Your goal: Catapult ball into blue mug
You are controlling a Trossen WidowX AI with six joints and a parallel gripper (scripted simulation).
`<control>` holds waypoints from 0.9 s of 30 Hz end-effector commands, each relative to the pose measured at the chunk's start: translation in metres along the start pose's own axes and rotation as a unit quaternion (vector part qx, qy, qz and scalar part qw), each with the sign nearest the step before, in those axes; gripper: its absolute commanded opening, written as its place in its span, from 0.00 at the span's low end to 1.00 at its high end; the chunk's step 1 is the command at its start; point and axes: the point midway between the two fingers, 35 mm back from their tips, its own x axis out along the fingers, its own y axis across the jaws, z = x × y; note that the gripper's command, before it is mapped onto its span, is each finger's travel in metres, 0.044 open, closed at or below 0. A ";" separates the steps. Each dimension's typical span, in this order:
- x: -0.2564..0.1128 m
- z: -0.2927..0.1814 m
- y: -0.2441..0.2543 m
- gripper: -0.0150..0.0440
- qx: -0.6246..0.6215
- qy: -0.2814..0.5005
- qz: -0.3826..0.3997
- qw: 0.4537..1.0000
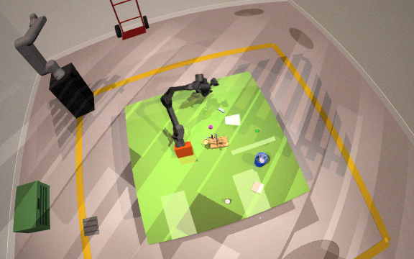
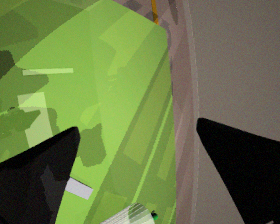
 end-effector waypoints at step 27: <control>0.001 -0.245 -0.006 1.00 0.216 0.296 0.118 0.923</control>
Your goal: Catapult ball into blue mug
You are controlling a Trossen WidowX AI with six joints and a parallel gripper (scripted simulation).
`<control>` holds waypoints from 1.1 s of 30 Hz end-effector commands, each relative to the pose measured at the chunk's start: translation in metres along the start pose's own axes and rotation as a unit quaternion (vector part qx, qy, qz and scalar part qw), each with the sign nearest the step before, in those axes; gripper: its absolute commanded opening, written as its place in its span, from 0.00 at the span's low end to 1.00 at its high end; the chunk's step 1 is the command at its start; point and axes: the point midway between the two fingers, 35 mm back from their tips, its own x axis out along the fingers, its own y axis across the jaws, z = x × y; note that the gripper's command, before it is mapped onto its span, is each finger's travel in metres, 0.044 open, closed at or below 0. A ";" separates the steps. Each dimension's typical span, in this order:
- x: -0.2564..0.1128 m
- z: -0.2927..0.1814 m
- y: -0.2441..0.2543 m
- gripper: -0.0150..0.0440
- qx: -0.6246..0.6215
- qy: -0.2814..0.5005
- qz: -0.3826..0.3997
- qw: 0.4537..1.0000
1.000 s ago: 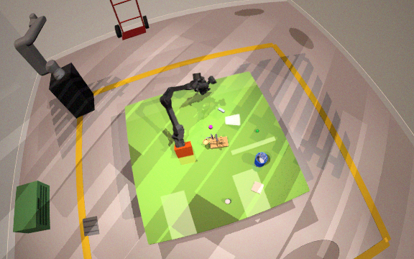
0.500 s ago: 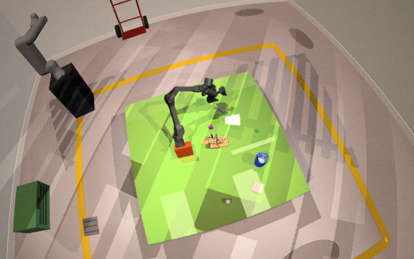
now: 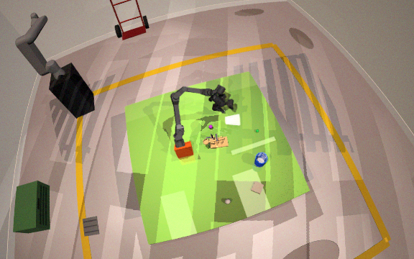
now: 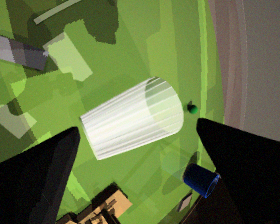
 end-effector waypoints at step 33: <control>-0.003 -0.205 -0.027 1.00 0.448 0.183 0.183 0.856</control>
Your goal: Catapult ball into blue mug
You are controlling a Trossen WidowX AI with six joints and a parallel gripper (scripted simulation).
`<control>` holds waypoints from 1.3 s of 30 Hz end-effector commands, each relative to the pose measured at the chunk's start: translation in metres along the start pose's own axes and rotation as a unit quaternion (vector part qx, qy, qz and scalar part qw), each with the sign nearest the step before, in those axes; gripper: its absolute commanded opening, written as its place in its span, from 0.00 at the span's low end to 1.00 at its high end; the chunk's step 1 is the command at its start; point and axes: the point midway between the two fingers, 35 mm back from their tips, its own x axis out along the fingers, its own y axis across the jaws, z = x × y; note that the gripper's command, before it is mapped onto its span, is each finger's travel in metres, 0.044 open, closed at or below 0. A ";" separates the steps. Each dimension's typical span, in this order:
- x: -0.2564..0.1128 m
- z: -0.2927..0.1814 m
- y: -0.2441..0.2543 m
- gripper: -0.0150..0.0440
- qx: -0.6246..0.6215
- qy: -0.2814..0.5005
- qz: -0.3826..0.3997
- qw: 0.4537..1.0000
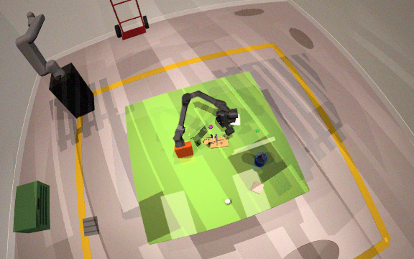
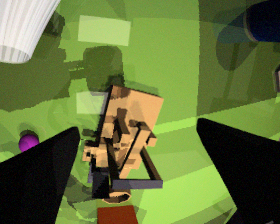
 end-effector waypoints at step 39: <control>0.058 -0.040 -0.013 1.00 0.173 0.029 0.093 0.980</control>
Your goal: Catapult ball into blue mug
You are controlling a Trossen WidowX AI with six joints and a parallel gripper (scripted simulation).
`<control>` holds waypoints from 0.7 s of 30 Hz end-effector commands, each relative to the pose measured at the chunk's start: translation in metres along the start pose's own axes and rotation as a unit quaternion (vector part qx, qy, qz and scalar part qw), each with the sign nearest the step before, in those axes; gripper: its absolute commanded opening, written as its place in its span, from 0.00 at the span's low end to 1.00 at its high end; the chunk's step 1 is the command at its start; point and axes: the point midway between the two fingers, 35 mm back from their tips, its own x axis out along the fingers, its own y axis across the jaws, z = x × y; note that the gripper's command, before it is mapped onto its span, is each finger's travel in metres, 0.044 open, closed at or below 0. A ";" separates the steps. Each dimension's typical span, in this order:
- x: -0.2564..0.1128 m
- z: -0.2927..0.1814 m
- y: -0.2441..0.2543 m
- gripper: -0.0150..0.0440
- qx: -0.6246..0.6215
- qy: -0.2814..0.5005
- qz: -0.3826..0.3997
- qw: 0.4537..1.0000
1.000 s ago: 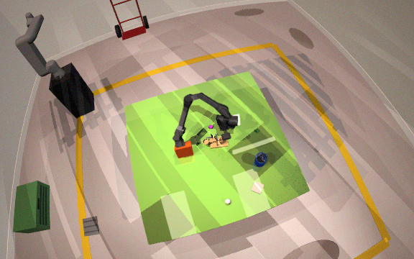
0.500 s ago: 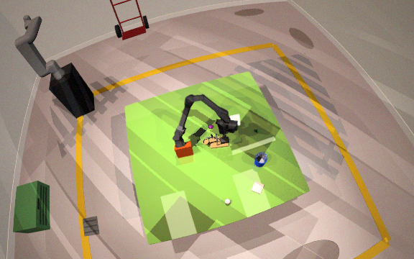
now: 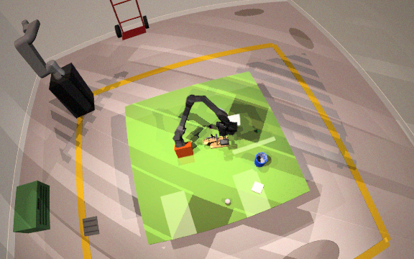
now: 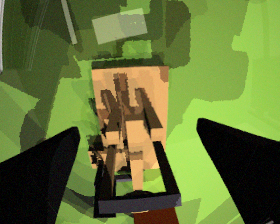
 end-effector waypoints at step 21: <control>0.043 -0.004 0.004 1.00 0.002 0.005 0.005 1.000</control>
